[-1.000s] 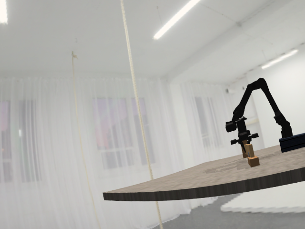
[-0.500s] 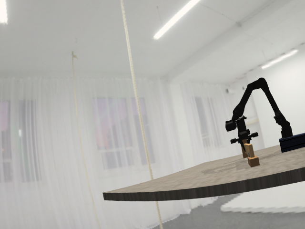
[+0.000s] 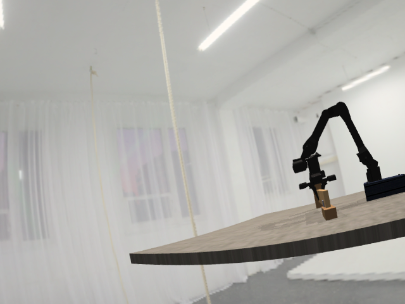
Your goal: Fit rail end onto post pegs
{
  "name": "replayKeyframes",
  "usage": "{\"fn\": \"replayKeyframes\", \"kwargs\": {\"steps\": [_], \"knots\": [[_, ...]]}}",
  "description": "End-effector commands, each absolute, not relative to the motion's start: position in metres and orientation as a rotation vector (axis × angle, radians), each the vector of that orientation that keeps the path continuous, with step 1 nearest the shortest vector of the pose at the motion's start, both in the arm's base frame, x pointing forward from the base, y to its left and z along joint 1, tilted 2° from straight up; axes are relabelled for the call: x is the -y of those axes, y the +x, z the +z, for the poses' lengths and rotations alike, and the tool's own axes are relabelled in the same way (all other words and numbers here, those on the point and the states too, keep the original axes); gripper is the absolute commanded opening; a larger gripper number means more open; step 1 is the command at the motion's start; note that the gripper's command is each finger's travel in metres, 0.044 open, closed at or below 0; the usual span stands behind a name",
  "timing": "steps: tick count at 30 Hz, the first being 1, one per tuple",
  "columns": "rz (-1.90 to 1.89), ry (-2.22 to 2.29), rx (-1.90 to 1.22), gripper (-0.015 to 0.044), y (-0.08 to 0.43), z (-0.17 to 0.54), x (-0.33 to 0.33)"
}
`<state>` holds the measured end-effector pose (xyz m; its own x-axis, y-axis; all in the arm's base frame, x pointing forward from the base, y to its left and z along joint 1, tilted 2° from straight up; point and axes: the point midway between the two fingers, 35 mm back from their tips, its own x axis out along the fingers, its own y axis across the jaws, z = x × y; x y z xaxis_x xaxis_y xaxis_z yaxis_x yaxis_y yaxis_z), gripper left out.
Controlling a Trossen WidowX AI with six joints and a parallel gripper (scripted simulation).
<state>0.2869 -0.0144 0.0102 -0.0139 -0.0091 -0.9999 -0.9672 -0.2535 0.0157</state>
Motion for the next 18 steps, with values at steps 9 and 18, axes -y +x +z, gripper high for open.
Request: {"fn": "replayKeyframes", "kwargs": {"steps": [9,18], "knots": [[1.398,-1.396,-1.088,0.0,0.2874,0.0133,0.0143],[1.398,-1.396,-1.088,0.0,0.2871,0.0139,0.0144]]}}
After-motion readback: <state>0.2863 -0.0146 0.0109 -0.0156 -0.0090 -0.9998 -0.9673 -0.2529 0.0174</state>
